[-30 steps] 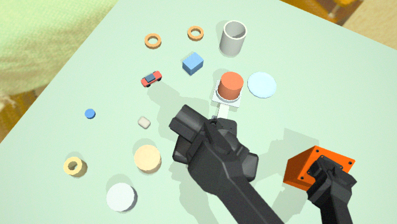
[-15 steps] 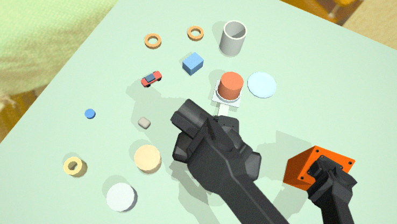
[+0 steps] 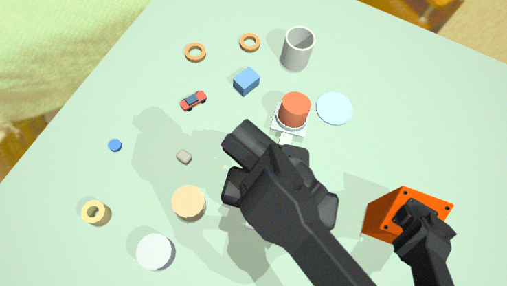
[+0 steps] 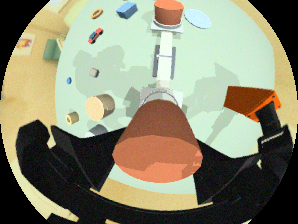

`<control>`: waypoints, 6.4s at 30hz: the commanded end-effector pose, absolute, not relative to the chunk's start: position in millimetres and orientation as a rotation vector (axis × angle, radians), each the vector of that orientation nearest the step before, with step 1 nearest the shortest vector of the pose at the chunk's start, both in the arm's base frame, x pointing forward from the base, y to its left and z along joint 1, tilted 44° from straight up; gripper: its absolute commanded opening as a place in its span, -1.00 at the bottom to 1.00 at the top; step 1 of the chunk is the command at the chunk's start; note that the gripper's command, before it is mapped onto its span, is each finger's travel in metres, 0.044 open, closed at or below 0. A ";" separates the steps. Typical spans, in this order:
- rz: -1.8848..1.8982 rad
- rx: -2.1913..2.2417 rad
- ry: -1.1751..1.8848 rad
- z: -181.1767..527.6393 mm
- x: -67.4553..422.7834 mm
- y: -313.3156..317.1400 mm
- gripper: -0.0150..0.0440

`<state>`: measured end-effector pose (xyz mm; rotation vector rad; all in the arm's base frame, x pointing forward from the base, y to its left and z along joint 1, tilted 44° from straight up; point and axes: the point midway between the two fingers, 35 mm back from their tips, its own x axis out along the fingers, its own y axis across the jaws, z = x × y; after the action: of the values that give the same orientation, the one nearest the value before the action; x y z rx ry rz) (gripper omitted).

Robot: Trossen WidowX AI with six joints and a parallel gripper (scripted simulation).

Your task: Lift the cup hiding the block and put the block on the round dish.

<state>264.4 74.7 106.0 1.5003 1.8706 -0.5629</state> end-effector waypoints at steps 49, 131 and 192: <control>-0.560 1.503 1.873 116.5 263.2 66.2 -0.49; -0.531 1.508 1.872 100.2 202.4 252.5 0.49; 0.583 0.560 1.519 112.3 259.9 138.2 0.39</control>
<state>258.5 142.2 116.8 0.6305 1.5397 0.5229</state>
